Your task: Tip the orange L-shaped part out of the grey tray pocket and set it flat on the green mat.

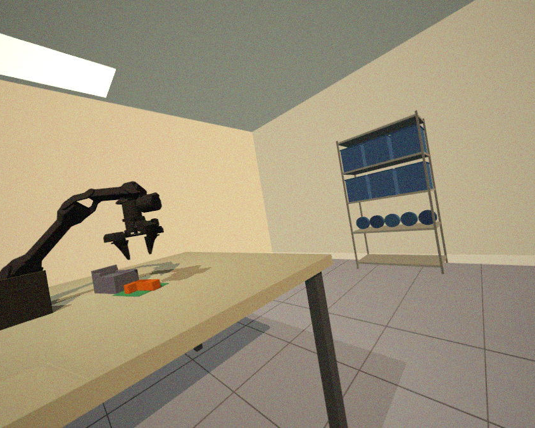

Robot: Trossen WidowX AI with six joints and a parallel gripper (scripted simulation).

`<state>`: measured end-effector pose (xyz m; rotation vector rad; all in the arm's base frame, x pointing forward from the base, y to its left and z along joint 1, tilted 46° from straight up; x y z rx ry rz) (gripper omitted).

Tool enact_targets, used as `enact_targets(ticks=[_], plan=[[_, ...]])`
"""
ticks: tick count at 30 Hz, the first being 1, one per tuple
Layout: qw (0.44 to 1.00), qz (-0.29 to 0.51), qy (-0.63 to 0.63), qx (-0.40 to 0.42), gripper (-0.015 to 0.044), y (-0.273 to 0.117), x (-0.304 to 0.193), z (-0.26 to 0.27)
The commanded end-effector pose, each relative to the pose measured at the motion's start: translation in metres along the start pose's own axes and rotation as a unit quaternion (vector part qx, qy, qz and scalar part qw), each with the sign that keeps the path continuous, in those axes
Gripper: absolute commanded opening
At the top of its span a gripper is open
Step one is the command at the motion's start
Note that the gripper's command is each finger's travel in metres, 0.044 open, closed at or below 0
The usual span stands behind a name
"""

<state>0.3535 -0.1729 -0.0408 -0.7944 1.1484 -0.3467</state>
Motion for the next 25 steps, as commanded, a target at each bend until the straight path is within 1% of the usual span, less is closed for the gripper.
enact_targets(ticks=[1,25], plan=[[1.000,-0.014,0.007,0.009,0.0400,-0.0391,-0.0013,-0.0040],[1.000,-0.016,0.009,0.014,0.0400,-0.0355,0.0002,-0.0047]])
Point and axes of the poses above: the point midway between the two fingers, 35 mm back from their tips, its own y axis out along the fingers, its own z axis across the jaws, x = y × z, the point moved 4 cm from there along -y, back along the fingers, and after that the axes turned 1 degree about -y, right-handed, at the moved point
